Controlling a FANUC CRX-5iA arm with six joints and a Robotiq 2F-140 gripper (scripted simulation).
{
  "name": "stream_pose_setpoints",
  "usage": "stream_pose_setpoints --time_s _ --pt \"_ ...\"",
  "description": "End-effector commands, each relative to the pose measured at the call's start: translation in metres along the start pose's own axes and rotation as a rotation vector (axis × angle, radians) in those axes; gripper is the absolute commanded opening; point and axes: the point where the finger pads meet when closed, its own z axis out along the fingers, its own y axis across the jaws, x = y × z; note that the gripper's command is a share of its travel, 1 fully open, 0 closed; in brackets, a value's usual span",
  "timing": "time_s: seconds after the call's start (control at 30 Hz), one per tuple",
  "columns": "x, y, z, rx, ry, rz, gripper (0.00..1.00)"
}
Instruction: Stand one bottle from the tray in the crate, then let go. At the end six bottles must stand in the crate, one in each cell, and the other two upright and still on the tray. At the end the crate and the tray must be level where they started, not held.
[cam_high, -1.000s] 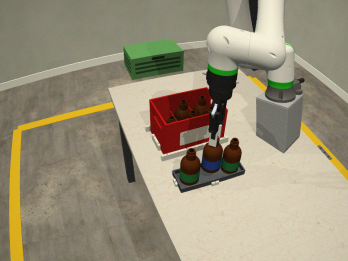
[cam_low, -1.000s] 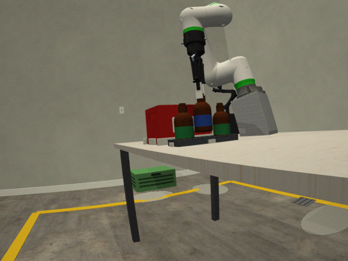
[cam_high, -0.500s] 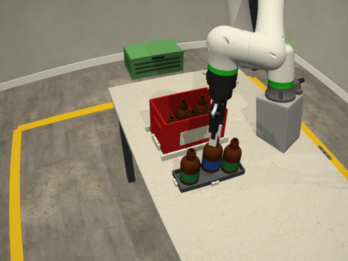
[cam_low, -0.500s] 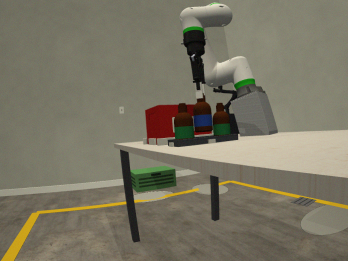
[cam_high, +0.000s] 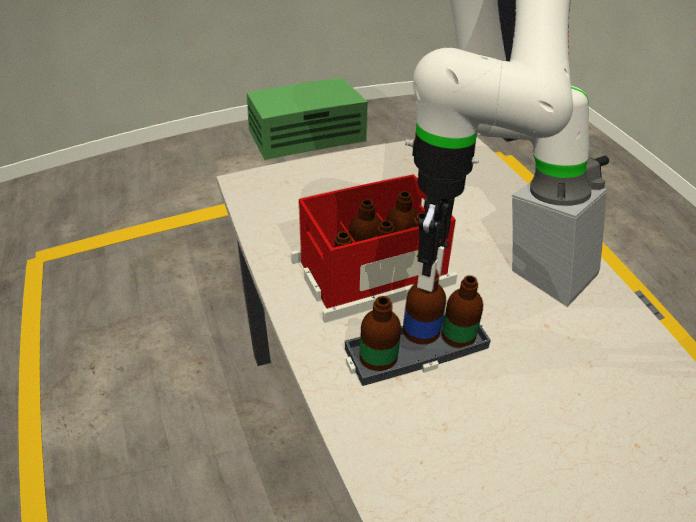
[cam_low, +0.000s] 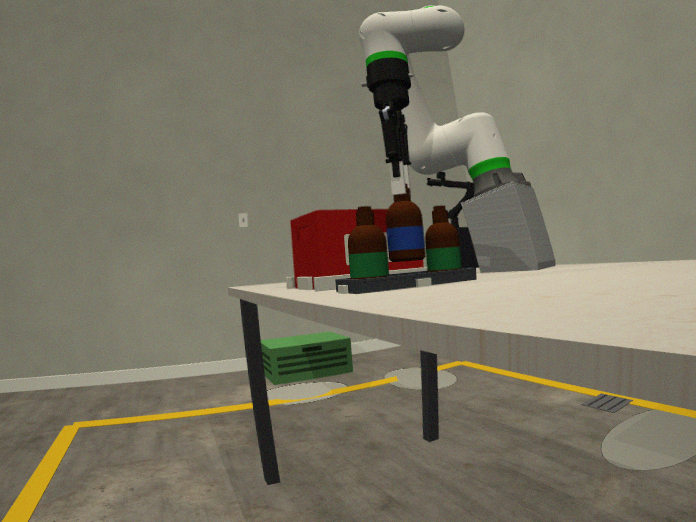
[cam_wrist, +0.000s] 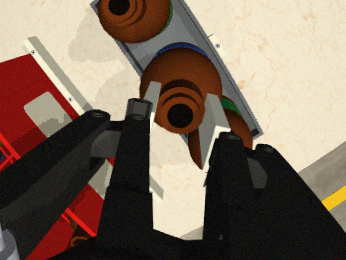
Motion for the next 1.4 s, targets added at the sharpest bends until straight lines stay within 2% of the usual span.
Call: stream_pose_setpoints --time_s 0.0,0.7,1.37 --pt "0.000 0.000 -0.004 0.000 0.000 0.000 0.00" --pt "0.000 0.000 -0.026 0.000 0.000 0.000 0.00" --pt "0.000 0.000 -0.035 0.000 0.000 0.000 0.00"
